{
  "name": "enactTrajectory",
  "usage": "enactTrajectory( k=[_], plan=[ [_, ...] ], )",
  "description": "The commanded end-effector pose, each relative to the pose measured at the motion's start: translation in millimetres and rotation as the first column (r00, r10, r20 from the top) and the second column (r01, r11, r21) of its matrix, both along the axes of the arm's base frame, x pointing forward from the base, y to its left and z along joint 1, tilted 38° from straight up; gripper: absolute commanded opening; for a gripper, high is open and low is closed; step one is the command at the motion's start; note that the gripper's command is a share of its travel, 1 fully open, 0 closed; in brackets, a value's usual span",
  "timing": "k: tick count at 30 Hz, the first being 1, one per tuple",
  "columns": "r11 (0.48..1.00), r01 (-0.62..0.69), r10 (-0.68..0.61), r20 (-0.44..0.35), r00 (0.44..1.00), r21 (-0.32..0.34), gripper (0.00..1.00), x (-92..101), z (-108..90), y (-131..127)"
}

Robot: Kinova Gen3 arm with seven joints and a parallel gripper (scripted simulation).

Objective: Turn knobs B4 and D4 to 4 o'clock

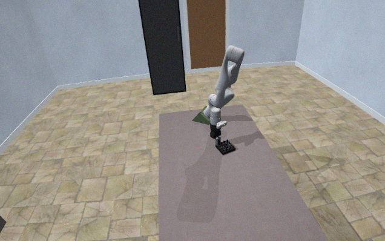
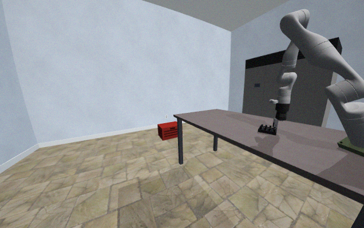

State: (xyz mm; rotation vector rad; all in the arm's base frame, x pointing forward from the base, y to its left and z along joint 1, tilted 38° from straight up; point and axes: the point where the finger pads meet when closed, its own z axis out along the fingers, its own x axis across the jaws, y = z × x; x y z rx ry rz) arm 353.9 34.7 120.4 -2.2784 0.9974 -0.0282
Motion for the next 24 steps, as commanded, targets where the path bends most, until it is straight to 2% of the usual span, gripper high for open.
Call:
enactTrajectory(
  k=[1,9,24],
  plan=[
    [1.000,0.001,-0.001,0.001,1.000,-0.001,0.46,0.2,0.1,0],
    [1.000,0.001,-0.001,0.001,1.000,-0.001,0.46,-0.8,3.2,-3],
    [1.000,0.001,-0.001,0.001,1.000,0.000,0.46,-9.4,29.2,-21]
  ],
)
